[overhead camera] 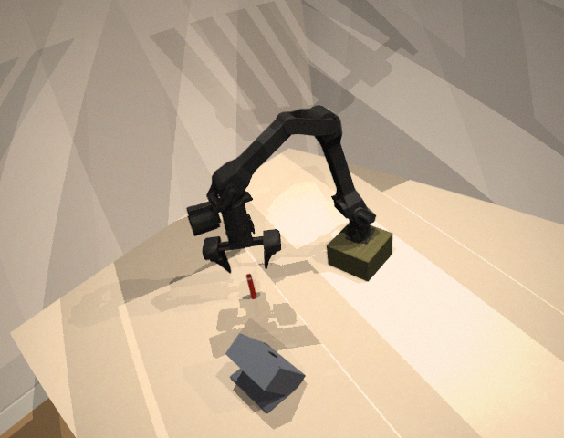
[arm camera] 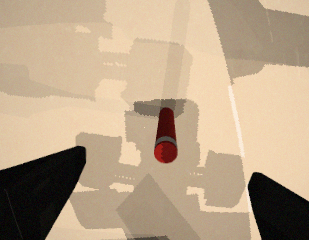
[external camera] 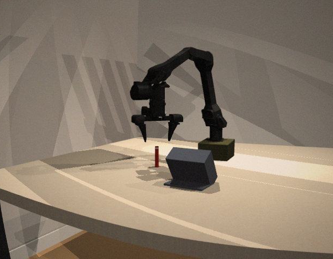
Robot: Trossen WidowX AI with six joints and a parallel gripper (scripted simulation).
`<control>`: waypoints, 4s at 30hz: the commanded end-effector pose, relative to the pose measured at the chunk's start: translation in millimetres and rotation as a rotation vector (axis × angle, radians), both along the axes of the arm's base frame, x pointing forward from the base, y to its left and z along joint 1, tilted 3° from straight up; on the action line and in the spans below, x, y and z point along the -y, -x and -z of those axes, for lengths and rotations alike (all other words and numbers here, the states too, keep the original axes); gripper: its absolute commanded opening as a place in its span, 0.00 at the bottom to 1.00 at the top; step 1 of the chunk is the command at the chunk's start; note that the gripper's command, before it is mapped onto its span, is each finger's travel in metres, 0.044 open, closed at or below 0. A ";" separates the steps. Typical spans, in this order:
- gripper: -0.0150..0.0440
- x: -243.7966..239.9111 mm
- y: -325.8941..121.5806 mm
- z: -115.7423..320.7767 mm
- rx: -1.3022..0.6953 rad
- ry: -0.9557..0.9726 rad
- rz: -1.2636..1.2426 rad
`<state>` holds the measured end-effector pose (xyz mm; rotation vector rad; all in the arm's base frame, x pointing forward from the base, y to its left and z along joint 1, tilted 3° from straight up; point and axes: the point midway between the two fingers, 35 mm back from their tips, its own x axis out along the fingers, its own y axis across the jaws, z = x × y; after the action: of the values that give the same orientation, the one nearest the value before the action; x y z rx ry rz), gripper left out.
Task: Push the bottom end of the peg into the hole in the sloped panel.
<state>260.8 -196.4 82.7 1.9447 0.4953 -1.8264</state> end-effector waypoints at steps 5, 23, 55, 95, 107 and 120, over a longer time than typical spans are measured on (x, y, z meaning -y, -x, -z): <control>1.00 2.2 -3.1 8.9 0.008 0.000 0.008; 1.00 3.4 -5.8 38.3 0.008 0.000 0.008; 0.32 4.5 -7.0 56.5 0.008 0.004 0.004; 0.25 -7.3 -5.1 -18.6 0.027 0.045 -0.012; 0.25 -17.9 -15.2 -14.9 0.057 0.100 -0.037; 0.25 -30.2 -25.5 -11.5 0.096 0.156 -0.061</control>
<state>285.1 -169.7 95.4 1.8854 0.3805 -1.6842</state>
